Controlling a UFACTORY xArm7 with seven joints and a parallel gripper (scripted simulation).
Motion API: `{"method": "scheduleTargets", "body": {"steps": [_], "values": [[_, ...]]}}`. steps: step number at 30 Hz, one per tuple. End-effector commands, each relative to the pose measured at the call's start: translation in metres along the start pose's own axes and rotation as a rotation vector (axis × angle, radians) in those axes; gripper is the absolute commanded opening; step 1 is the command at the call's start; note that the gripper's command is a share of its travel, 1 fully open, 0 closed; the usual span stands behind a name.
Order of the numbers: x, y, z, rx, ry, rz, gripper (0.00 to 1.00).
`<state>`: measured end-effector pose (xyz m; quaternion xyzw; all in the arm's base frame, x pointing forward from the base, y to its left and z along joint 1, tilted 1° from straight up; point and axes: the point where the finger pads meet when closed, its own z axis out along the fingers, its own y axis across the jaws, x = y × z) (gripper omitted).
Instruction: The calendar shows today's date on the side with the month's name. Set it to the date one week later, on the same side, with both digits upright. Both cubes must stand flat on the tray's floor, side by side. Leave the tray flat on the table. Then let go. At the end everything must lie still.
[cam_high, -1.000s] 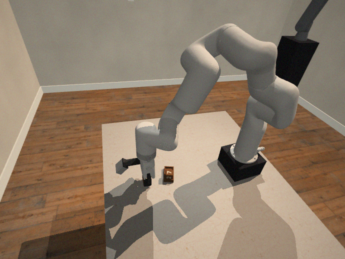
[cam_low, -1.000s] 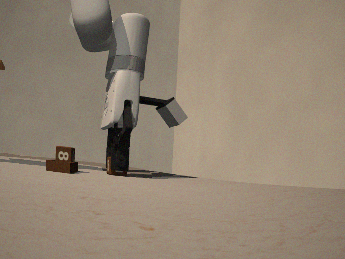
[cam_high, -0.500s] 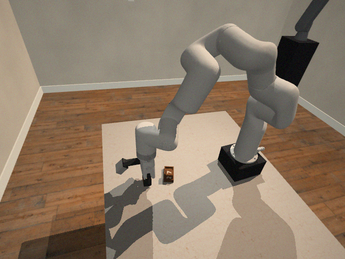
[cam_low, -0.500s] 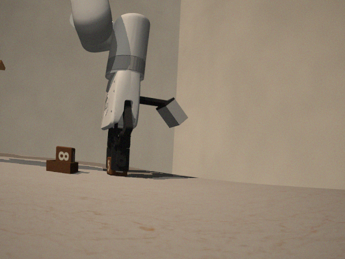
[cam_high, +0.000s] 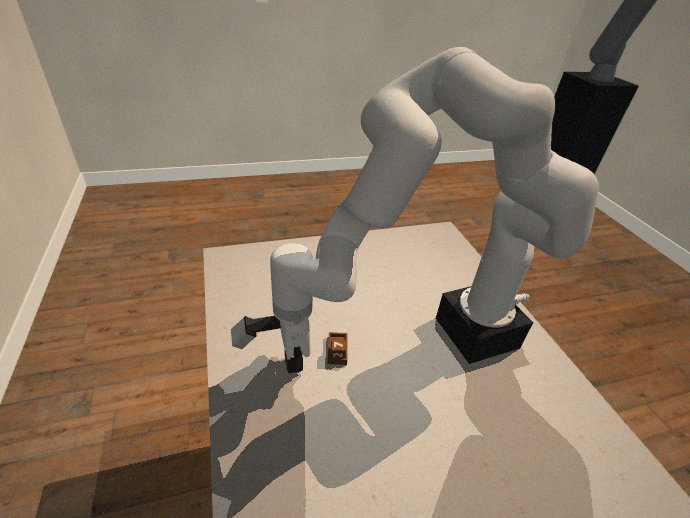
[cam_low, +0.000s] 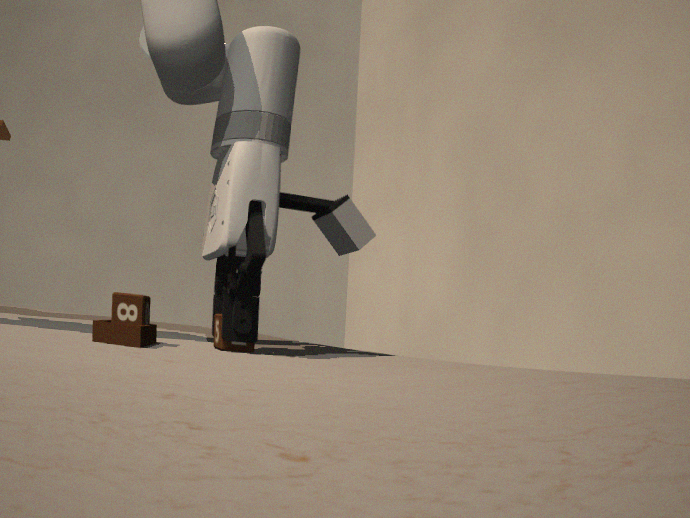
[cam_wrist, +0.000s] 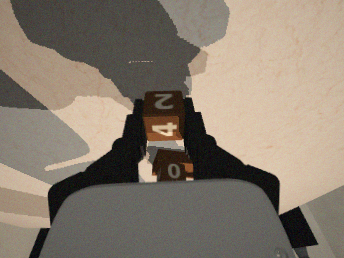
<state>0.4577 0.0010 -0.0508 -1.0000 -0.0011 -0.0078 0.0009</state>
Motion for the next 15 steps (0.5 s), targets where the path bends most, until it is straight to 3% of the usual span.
{"method": "scheduleTargets", "body": {"steps": [1, 8, 15], "values": [[0.0017, 0.0000, -0.0013, 0.000, 0.004, 0.000, 0.29], [0.0017, 0.0000, -0.0013, 0.000, 0.004, 0.000, 0.41], [0.0017, 0.0000, -0.0013, 0.000, 0.004, 0.000, 0.45]]}}
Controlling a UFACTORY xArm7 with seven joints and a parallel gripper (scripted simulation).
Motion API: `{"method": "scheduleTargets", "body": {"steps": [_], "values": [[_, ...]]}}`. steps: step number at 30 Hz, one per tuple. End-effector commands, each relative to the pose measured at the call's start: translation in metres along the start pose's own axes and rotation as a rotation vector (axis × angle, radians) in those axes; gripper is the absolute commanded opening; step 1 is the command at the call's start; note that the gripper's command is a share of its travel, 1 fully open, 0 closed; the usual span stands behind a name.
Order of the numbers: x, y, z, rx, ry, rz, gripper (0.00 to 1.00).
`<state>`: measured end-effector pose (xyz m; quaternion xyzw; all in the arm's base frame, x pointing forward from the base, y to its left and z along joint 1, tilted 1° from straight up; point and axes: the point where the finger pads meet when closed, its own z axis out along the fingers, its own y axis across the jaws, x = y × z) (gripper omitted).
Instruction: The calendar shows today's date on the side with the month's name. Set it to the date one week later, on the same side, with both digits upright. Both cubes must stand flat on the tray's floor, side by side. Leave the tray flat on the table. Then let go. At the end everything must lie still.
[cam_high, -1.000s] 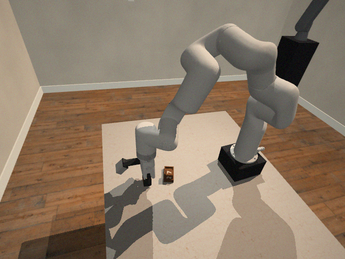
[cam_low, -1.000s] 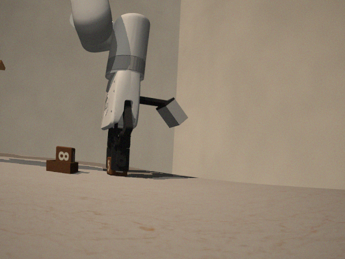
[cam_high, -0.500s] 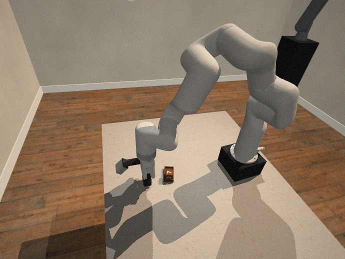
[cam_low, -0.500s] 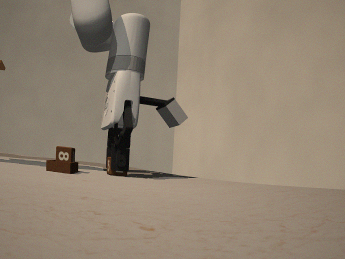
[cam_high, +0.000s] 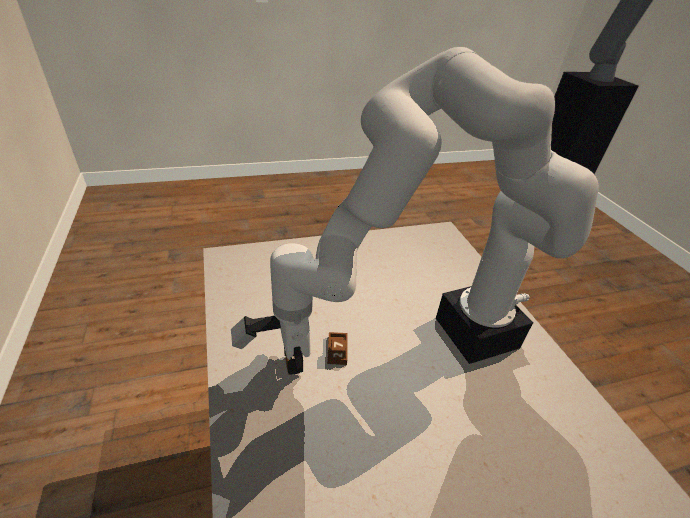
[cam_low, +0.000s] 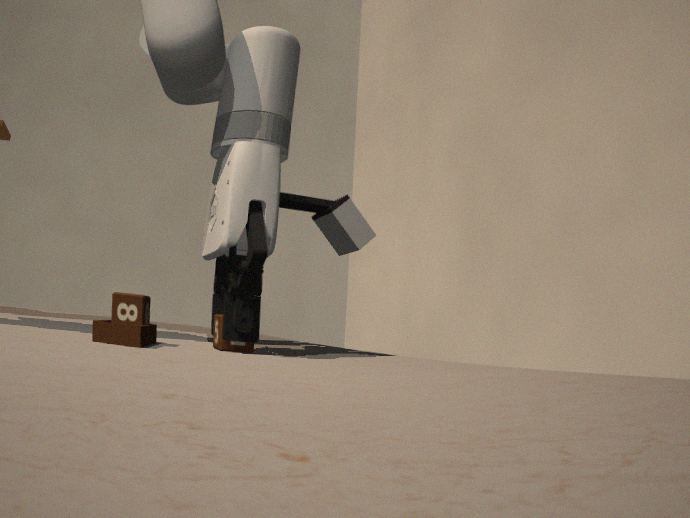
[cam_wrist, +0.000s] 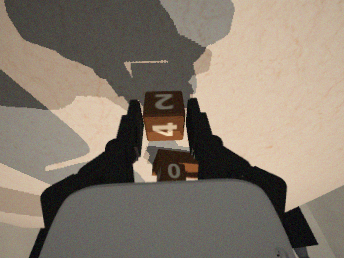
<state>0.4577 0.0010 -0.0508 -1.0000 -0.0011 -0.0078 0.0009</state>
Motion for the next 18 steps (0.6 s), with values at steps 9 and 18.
{"method": "scheduleTargets", "body": {"steps": [9, 18], "values": [[0.0017, 0.0000, -0.0013, 0.000, 0.004, 0.000, 0.49], [0.0016, 0.0000, -0.0088, 0.000, 0.004, 0.000, 0.49]]}}
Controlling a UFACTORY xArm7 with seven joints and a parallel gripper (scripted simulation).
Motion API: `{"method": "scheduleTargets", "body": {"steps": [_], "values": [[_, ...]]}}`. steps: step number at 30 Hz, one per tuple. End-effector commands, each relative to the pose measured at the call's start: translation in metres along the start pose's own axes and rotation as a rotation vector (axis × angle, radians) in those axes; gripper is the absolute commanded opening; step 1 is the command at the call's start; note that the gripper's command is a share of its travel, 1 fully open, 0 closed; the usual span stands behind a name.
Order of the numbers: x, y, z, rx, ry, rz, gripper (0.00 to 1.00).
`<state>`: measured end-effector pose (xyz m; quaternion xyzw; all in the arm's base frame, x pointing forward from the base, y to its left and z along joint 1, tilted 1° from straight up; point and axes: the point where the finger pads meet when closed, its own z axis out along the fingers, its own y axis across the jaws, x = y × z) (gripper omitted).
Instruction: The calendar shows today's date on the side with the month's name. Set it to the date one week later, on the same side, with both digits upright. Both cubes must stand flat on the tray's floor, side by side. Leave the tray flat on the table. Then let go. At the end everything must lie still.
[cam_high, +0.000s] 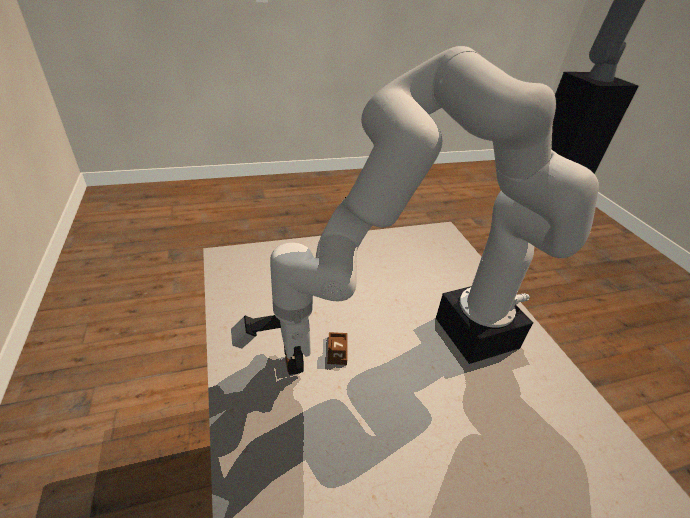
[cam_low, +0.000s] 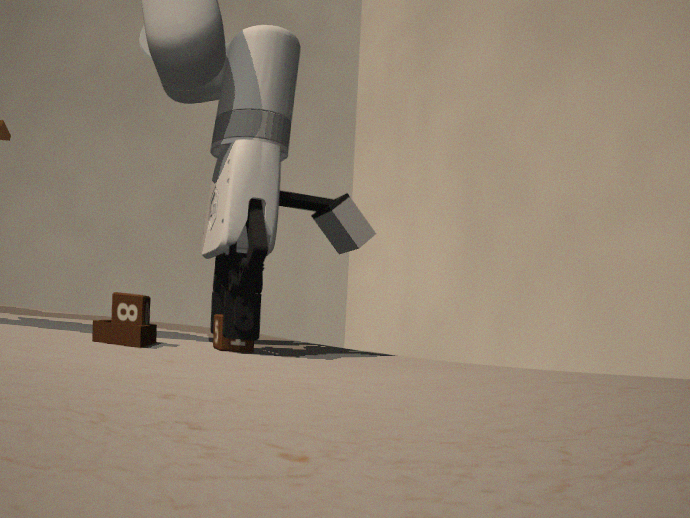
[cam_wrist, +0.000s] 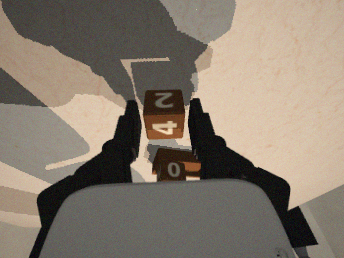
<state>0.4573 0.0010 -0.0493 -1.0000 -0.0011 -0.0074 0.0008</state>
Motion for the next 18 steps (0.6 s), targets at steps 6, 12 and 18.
{"method": "scheduleTargets", "body": {"steps": [6, 12, 18], "values": [[0.002, 0.000, -0.033, 0.000, 0.005, 0.000, 0.49], [0.002, 0.000, -0.055, 0.000, 0.005, 0.000, 0.49], [0.002, 0.000, -0.082, 0.000, 0.005, 0.000, 0.49]]}}
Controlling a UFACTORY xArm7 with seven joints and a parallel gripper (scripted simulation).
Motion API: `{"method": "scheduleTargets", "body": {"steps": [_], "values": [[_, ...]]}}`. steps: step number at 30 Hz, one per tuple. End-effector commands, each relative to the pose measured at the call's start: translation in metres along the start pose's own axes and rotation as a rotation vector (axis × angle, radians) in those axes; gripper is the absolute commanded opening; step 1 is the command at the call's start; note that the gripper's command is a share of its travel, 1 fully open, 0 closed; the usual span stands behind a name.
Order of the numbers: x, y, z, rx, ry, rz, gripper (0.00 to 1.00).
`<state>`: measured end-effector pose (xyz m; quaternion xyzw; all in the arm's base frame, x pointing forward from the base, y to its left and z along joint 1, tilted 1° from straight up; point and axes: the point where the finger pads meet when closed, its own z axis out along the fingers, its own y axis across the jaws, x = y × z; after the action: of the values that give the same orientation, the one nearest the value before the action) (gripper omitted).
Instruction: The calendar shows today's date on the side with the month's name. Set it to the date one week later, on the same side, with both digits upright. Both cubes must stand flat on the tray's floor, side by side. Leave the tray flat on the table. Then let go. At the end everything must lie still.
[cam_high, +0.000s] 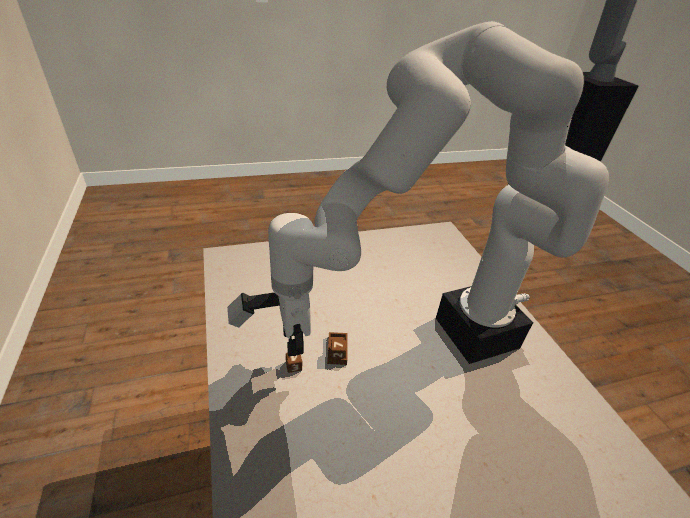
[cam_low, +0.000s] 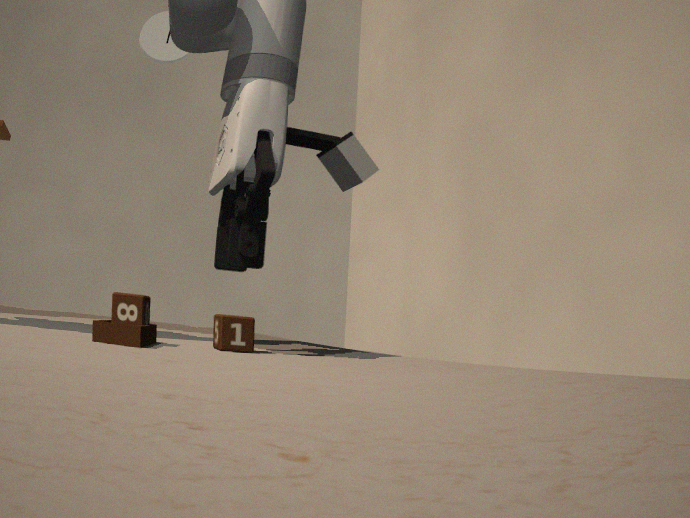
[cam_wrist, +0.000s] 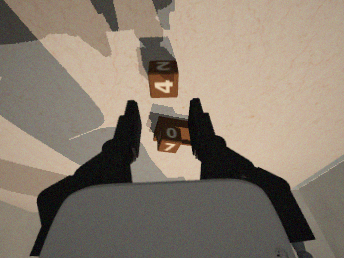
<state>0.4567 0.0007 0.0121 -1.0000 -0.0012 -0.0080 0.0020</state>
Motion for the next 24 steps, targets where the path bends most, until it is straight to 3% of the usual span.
{"method": "scheduleTargets", "body": {"steps": [1, 7, 8, 24], "values": [[0.0014, -0.0002, -0.0229, -0.002, 0.004, 0.000, 0.49], [0.0014, -0.0002, -0.0284, -0.002, 0.004, 0.000, 0.49], [0.0014, -0.0002, -0.0284, -0.002, 0.004, 0.000, 1.00], [0.0014, -0.0002, -0.0284, -0.002, 0.004, 0.000, 1.00]]}}
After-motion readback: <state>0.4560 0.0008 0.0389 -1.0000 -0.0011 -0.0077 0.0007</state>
